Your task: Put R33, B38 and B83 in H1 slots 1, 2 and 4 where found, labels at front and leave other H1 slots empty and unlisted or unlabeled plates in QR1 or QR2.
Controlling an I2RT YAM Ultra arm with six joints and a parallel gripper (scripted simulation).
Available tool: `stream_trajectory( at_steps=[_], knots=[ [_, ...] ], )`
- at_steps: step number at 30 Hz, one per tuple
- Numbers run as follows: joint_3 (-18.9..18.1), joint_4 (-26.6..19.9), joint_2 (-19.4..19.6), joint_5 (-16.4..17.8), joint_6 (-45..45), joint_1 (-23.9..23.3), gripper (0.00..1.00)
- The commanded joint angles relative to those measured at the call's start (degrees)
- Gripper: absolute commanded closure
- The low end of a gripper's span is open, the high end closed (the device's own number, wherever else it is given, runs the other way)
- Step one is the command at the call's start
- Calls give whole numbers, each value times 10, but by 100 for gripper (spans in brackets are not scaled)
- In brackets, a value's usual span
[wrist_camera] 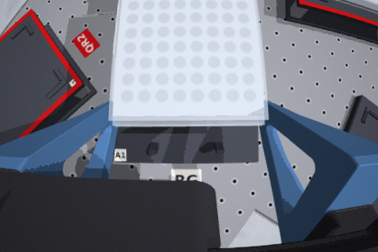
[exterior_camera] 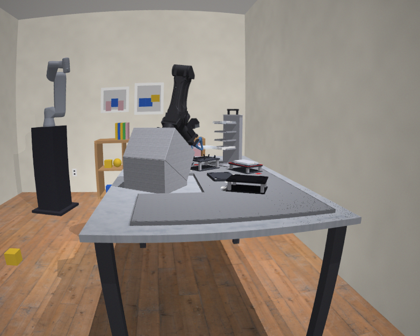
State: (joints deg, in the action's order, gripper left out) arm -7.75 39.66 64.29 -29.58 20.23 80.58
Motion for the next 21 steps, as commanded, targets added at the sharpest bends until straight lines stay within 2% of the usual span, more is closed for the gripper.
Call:
stream_trajectory(
  at_steps=[1,15,21],
  knots=[
    [13,42,24,1,-3,-8,14],
    [17,86,65,2,-4,-10,14],
    [16,86,66,2,-3,-9,14]
  ],
)
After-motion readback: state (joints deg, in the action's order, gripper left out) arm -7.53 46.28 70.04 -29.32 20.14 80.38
